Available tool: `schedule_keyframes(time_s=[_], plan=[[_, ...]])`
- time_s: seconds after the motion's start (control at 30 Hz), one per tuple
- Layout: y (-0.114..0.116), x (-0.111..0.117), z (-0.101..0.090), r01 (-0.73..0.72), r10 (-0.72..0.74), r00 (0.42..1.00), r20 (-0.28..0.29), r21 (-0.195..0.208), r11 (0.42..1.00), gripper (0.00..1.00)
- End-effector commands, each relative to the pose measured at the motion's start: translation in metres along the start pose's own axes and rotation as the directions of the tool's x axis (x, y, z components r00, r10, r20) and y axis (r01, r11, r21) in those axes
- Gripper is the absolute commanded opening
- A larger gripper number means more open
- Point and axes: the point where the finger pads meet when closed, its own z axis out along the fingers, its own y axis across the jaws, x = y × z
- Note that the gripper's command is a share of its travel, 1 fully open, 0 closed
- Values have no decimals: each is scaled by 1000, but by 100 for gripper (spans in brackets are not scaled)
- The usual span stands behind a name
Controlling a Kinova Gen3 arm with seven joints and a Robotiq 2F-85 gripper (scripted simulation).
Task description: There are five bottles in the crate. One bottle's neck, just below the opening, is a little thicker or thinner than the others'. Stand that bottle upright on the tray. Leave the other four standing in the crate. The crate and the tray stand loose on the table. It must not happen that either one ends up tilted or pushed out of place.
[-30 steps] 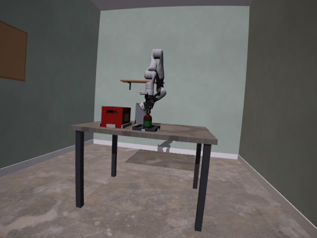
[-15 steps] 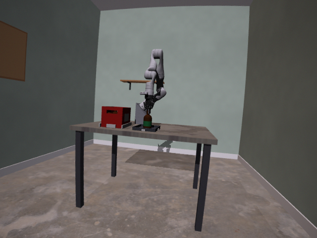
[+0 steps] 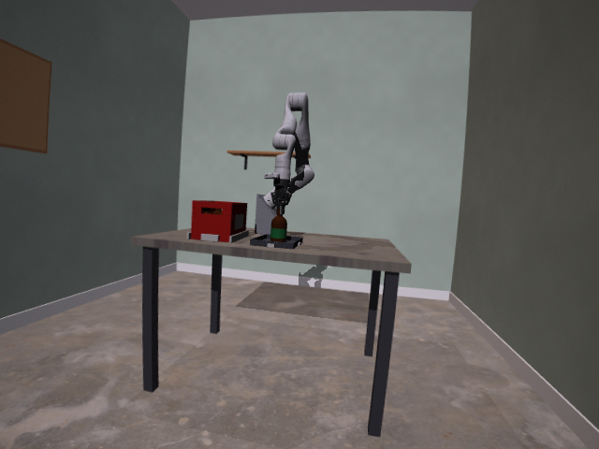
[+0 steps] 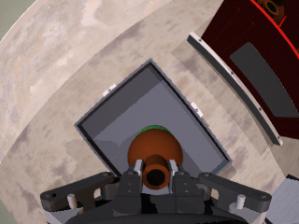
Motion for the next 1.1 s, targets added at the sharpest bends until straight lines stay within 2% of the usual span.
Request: schedule_keyframes(time_s=[0.0,0.07,0.1,1.07], plan=[[0,1,-1,0,0,1000,-2,1,1000,0],[0,1,-1,0,0,1000,-2,1,1000,0],[0,1,-1,0,0,1000,-2,1,1000,100],[0,1,-1,0,0,1000,-2,1,1000,100]])
